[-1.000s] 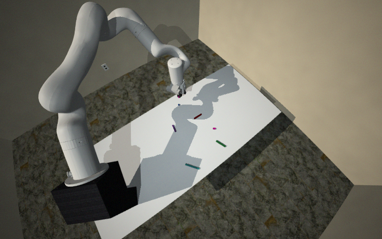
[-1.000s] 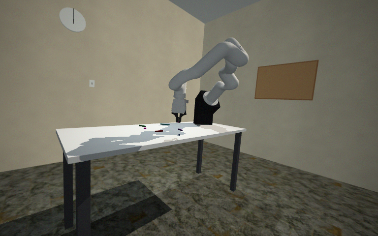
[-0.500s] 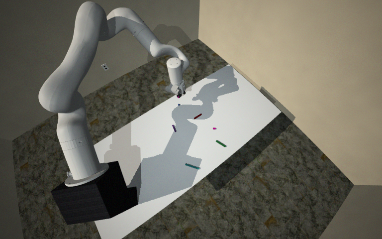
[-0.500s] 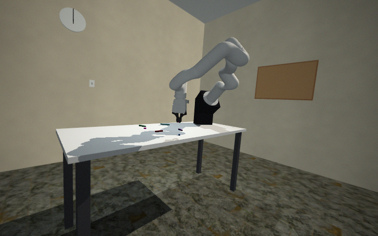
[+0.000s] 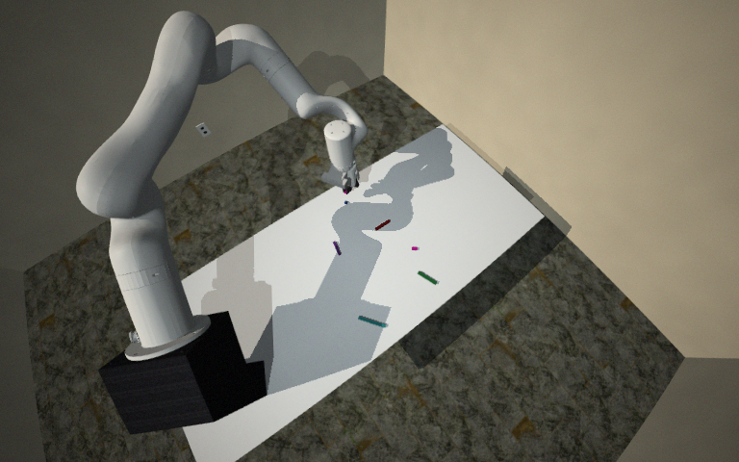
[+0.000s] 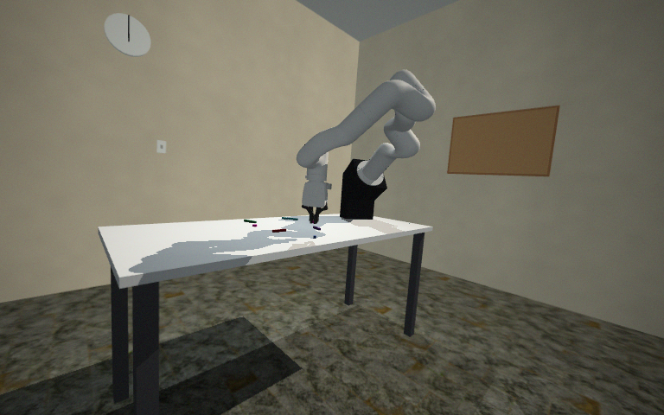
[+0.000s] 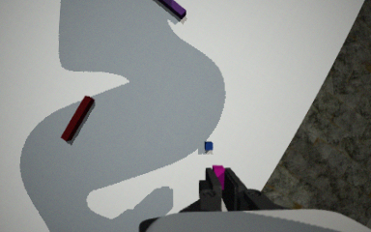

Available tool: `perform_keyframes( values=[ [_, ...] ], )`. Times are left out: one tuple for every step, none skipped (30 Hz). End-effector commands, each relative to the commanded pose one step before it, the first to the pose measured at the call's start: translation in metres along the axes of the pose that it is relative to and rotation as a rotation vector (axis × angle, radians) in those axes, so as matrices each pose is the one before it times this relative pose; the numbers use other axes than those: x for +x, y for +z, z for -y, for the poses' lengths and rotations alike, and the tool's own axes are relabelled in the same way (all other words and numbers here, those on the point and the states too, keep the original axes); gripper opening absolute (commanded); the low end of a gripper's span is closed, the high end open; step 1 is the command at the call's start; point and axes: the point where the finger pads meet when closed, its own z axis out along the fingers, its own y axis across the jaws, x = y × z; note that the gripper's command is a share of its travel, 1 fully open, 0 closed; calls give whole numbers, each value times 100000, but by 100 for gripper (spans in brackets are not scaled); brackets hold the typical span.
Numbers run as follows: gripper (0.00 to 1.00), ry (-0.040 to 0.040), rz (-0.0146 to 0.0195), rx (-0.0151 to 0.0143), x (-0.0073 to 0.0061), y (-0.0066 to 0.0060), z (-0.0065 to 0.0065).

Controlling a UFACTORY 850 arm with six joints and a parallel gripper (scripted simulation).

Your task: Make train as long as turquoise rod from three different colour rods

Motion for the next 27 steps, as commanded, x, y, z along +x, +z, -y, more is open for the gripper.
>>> perform_keyframes(
  values=[
    [4,-31,120,45,-89,1894,28],
    [4,0,0,0,-2,445,-4],
    [4,0,0,0,-2,426,-3],
    [4,0,0,0,-2,402,-3],
    [4,0,0,0,-1,375,-3],
    [4,0,0,0,-1,343,-3],
    [4,0,0,0,-2,308,-2],
    [4,0,0,0,-1,272,-2],
    [4,0,0,0,-1,234,-2],
    [4,0,0,0,0,0,0],
    [4,0,0,0,0,0,0],
    [4,0,0,0,0,195,-2],
    [4,0,0,0,-1,156,-1],
    [4,0,0,0,0,120,-1],
    [4,0,0,0,0,86,-1],
    [4,0,0,0,0,55,-1],
    [4,0,0,0,0,30,0],
    [4,0,0,0,0,12,0],
    [4,0,0,0,0,2,0],
    [4,0,0,0,0,0,0],
    [4,0,0,0,0,0,0],
    [4,0,0,0,0,0,0],
    [4,0,0,0,0,0,0],
    [4,0,0,0,0,0,0],
    [4,0,0,0,0,0,0],
    [4,0,0,0,0,0,0],
    [4,0,0,0,0,0,0]
  ],
)
